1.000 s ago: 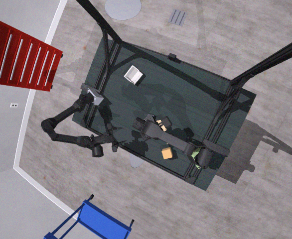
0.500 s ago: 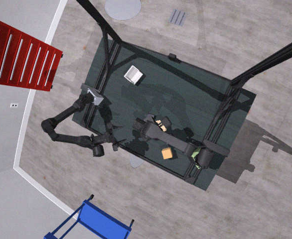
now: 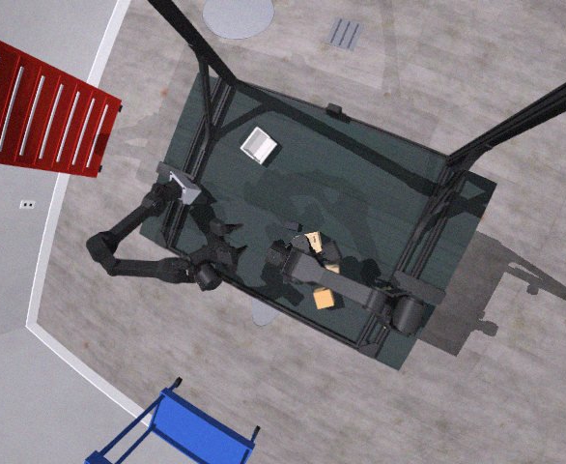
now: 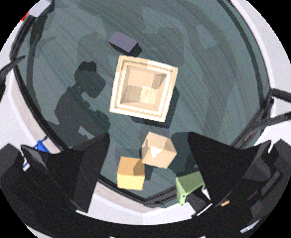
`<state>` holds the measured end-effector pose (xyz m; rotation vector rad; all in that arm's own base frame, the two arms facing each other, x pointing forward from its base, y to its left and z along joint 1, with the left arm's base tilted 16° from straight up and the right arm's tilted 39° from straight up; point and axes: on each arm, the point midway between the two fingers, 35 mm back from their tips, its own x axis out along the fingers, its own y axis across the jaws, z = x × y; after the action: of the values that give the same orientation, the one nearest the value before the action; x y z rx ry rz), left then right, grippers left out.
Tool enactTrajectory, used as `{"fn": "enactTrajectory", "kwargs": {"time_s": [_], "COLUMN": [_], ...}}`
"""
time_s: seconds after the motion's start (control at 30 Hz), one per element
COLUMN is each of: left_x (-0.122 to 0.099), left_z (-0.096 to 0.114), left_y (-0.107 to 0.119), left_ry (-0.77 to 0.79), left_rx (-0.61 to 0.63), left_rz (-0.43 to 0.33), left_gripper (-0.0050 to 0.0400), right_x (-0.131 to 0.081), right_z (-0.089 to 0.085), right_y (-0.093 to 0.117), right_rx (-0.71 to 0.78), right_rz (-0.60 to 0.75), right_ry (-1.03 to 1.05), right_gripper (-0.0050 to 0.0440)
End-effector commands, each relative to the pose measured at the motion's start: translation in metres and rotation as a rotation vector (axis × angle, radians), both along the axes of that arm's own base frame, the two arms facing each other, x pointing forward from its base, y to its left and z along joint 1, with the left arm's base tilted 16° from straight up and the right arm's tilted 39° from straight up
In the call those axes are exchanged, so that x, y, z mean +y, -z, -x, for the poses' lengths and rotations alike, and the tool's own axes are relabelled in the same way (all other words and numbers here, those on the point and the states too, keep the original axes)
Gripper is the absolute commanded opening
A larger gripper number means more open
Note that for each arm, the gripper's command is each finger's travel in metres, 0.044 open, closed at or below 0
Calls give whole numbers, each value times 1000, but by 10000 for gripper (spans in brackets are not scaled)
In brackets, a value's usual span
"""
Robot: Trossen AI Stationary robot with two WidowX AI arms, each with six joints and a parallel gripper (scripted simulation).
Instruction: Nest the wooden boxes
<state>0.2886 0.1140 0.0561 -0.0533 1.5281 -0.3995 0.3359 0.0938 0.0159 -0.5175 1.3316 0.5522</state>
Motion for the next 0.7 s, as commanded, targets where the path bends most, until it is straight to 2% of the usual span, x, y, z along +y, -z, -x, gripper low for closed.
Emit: {"fn": "enactTrajectory", "kwargs": {"time_s": [0.0, 0.07, 0.1, 0.3, 0.57, 0.67], "left_x": [-1, -1, -1, -4, -9, -9], "left_z": [15, 15, 19, 40, 63, 66], "left_y": [1, 1, 2, 9, 18, 19], "left_ry": [69, 69, 82, 181, 283, 295], "left_rx": [-29, -29, -33, -62, -92, -95], "left_rz": [-8, -8, -8, -7, -6, -6], "left_gripper": [400, 400, 400, 400, 400, 400], "right_x": [13, 13, 15, 27, 39, 40], "right_z": [14, 14, 18, 41, 62, 64], "right_y": [8, 8, 9, 12, 6, 5], "right_rx": [91, 91, 105, 148, 73, 51], "right_rz": [103, 103, 123, 325, 537, 557], "right_ry": [143, 143, 223, 385, 590, 633], "right_gripper": [400, 400, 400, 400, 400, 400]}}
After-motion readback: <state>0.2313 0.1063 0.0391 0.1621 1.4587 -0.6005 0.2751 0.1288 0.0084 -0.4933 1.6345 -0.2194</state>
